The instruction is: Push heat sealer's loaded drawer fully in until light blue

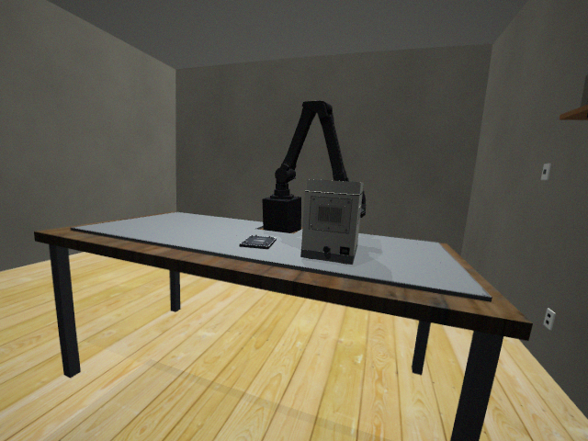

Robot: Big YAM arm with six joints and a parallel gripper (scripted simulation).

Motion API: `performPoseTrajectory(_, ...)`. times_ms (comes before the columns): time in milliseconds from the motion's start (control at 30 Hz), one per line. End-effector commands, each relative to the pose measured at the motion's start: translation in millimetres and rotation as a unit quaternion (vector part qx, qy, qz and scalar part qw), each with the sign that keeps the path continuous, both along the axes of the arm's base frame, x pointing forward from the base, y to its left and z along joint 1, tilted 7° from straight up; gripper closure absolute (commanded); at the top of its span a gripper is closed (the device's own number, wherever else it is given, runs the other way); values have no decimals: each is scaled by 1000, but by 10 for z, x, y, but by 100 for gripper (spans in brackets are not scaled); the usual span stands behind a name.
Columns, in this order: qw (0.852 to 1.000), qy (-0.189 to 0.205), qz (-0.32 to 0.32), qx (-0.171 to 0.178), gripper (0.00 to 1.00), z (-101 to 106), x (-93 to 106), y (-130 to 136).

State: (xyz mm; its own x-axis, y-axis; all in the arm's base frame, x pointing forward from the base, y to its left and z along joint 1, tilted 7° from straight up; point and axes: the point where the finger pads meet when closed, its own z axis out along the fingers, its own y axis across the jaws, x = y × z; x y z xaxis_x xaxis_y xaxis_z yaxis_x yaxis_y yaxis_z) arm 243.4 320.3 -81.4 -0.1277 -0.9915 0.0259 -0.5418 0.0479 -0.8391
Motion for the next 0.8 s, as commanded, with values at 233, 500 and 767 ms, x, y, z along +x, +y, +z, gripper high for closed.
performPoseTrajectory(233,1000,6,-3,1,100,-39,39,-46)
performPoseTrajectory(500,1000,6,-3,1,100,-35,45,-45)
performPoseTrajectory(767,1000,5,-3,3,100,-25,69,-39)
